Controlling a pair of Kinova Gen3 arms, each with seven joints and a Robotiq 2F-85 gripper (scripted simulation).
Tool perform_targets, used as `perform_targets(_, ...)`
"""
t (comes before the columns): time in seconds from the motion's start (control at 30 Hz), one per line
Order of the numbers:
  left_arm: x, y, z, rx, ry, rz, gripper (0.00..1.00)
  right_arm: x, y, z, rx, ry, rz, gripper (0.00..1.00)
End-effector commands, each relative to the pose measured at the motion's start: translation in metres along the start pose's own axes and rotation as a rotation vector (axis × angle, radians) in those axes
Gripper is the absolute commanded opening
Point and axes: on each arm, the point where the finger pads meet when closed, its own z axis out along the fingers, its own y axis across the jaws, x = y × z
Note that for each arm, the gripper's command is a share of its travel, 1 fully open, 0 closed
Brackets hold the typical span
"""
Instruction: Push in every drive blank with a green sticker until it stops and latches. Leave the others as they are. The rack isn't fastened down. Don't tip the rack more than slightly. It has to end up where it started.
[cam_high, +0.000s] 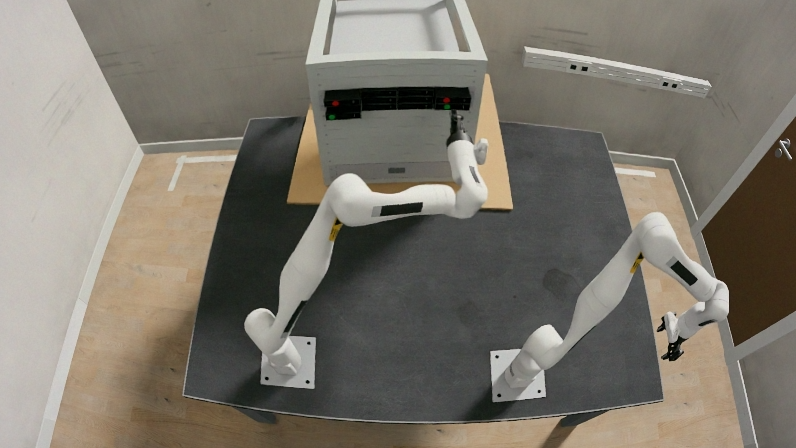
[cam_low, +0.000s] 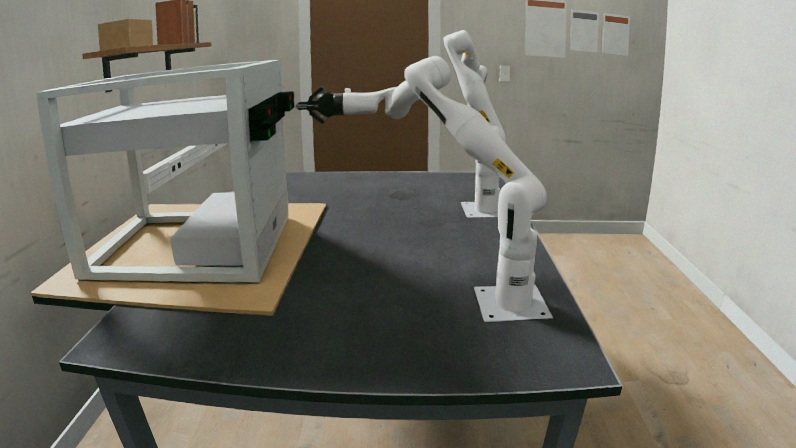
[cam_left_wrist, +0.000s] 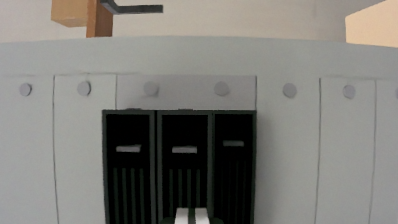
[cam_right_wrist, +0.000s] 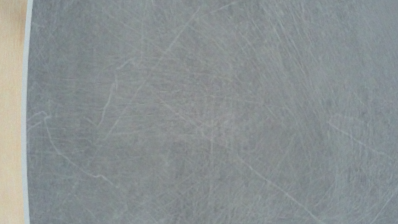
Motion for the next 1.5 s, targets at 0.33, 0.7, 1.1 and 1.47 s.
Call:
perform_targets(0.33,0.0006,-0.0022,0.007,0.002,0.0,-0.002,0.099,-0.0004,-0.0001,-0.0007,0.0,-0.002,0.0,1.0)
perform_targets(0.7,0.0006,-0.0022,0.007,0.002,0.0,-0.002,0.099,-0.0004,-0.0001,-0.0007,0.0,-0.002,0.0,1.0)
perform_targets(1.1,0.0006,-0.0022,0.007,0.002,0.0,-0.002,0.099,-0.0004,-0.0001,-0.0007,0.0,-0.002,0.0,1.0)
perform_targets(1.47,0.0006,-0.0023,0.0144,0.002,0.0,-0.002,0.099,-0.0004,-0.0001,-0.0007,0.0,-0.002,0.0,1.0)
